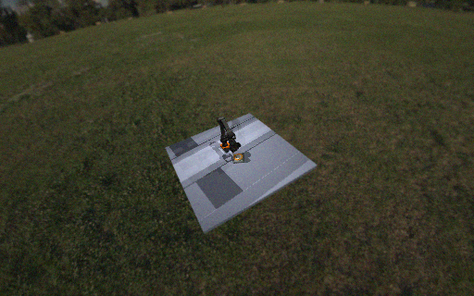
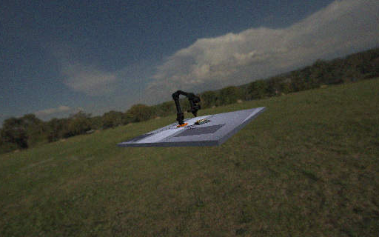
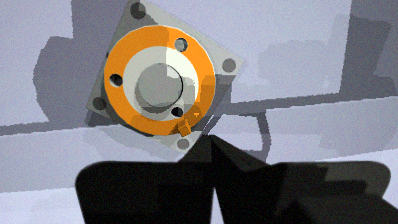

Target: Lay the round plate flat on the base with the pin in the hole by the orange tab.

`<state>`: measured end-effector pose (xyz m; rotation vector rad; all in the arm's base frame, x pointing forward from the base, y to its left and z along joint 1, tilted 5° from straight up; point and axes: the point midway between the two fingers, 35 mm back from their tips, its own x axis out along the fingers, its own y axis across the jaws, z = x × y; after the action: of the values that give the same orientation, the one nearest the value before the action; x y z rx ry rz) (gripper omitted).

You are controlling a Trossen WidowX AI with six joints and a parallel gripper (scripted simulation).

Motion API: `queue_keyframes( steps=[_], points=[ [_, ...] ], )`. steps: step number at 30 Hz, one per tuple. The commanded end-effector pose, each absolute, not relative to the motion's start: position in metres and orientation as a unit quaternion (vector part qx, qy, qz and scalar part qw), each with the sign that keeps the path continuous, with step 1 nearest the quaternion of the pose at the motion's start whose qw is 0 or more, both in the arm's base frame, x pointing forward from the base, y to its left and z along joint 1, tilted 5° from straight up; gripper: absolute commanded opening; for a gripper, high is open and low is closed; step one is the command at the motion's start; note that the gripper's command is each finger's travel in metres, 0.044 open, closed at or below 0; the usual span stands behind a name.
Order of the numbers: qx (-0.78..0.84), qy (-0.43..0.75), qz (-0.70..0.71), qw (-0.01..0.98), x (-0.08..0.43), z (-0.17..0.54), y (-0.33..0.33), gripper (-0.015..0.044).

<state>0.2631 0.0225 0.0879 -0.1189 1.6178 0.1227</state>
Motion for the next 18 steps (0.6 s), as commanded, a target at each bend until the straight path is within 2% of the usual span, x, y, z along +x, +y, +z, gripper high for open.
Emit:
queue_keyframes(
  steps=[1, 10, 18],
  points=[
    [-0.054, 0.726, 0.062, 0.682, 0.261, 0.084, 0.023, 0.0],
    [-0.054, 0.726, 0.062, 0.682, 0.258, 0.043, 0.023, 0.0],
    [-0.054, 0.726, 0.062, 0.682, 0.255, 0.04, 0.026, 0.0]
  ],
)
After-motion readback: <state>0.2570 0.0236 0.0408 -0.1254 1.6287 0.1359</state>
